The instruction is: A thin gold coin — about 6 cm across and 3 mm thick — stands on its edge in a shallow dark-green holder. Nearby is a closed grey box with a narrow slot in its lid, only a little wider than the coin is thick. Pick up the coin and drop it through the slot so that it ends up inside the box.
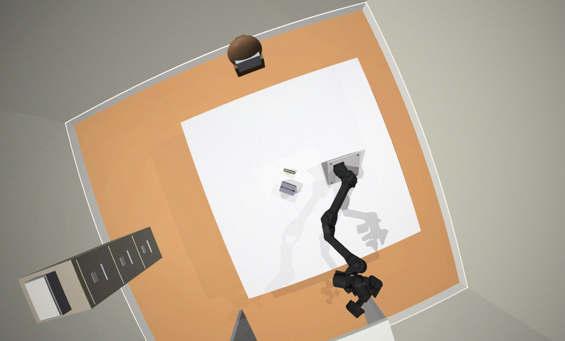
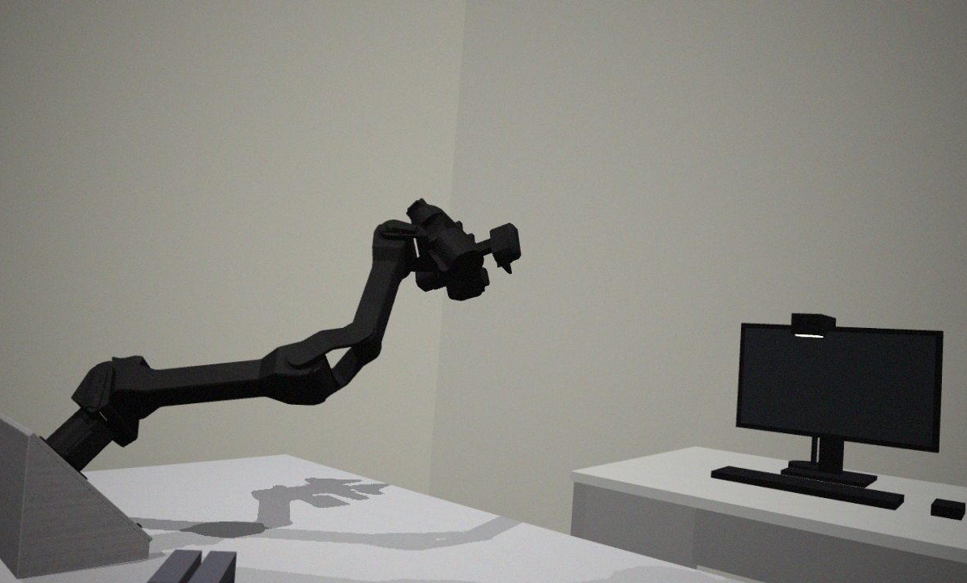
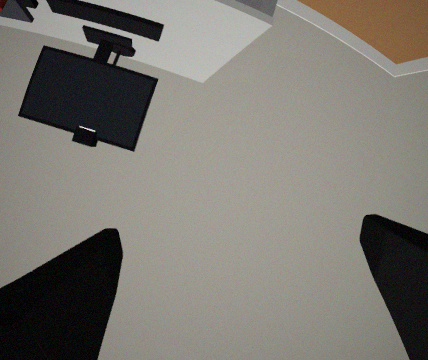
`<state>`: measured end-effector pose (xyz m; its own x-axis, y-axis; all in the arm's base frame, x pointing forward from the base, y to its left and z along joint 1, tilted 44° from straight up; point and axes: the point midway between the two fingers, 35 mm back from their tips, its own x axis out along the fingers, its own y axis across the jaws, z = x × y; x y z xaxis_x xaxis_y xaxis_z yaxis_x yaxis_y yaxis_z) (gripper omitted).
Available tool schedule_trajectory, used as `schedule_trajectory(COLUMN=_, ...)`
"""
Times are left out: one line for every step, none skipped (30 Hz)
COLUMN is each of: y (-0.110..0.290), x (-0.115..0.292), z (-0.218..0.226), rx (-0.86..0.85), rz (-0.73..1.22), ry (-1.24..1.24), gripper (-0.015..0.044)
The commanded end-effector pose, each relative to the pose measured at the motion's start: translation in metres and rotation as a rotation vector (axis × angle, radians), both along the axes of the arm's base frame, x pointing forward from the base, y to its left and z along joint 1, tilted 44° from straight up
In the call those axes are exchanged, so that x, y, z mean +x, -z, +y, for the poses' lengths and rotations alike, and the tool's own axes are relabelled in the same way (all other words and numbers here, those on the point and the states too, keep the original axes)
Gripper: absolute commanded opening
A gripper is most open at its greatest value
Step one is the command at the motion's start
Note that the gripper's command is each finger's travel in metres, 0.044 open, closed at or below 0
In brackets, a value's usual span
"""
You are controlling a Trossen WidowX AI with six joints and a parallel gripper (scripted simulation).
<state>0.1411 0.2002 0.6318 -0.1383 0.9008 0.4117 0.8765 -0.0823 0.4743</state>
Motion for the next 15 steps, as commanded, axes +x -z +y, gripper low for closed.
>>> schedule_trajectory(y=-0.001, x=-0.002, z=0.0, rx=0.004, rz=-0.007, ry=-0.001, gripper=0.0374)
schedule_trajectory(y=-0.003, x=-0.008, z=-0.001, rx=0.016, rz=-0.027, ry=-0.002, gripper=0.0348)
schedule_trajectory(y=-0.007, x=-0.019, z=-0.003, rx=0.036, rz=-0.06, ry=-0.005, gripper=0.0321)
schedule_trajectory(y=-0.012, x=-0.032, z=-0.006, rx=0.063, rz=-0.099, ry=-0.011, gripper=0.0295)
schedule_trajectory(y=-0.017, x=-0.046, z=-0.01, rx=0.093, rz=-0.137, ry=-0.018, gripper=0.0269)
schedule_trajectory(y=-0.023, x=-0.06, z=-0.015, rx=0.126, rz=-0.169, ry=-0.029, gripper=0.0243)
schedule_trajectory(y=-0.028, x=-0.074, z=-0.02, rx=0.159, rz=-0.201, ry=-0.041, gripper=0.0216)
schedule_trajectory(y=-0.033, x=-0.087, z=-0.026, rx=0.193, rz=-0.231, ry=-0.053, gripper=0.019)
schedule_trajectory(y=-0.037, x=-0.101, z=-0.032, rx=0.229, rz=-0.261, ry=-0.065, gripper=0.0164)
schedule_trajectory(y=-0.042, x=-0.115, z=-0.039, rx=0.265, rz=-0.29, ry=-0.078, gripper=0.0161)
schedule_trajectory(y=-0.045, x=-0.127, z=-0.046, rx=0.297, rz=-0.313, ry=-0.092, gripper=0.0161)
schedule_trajectory(y=-0.048, x=-0.138, z=-0.053, rx=0.33, rz=-0.335, ry=-0.107, gripper=0.0161)
schedule_trajectory(y=-0.05, x=-0.15, z=-0.06, rx=0.363, rz=-0.357, ry=-0.122, gripper=0.0161)
schedule_trajectory(y=-0.053, x=-0.161, z=-0.068, rx=0.397, rz=-0.377, ry=-0.137, gripper=0.0161)
schedule_trajectory(y=-0.055, x=-0.172, z=-0.077, rx=0.431, rz=-0.397, ry=-0.152, gripper=0.0161)
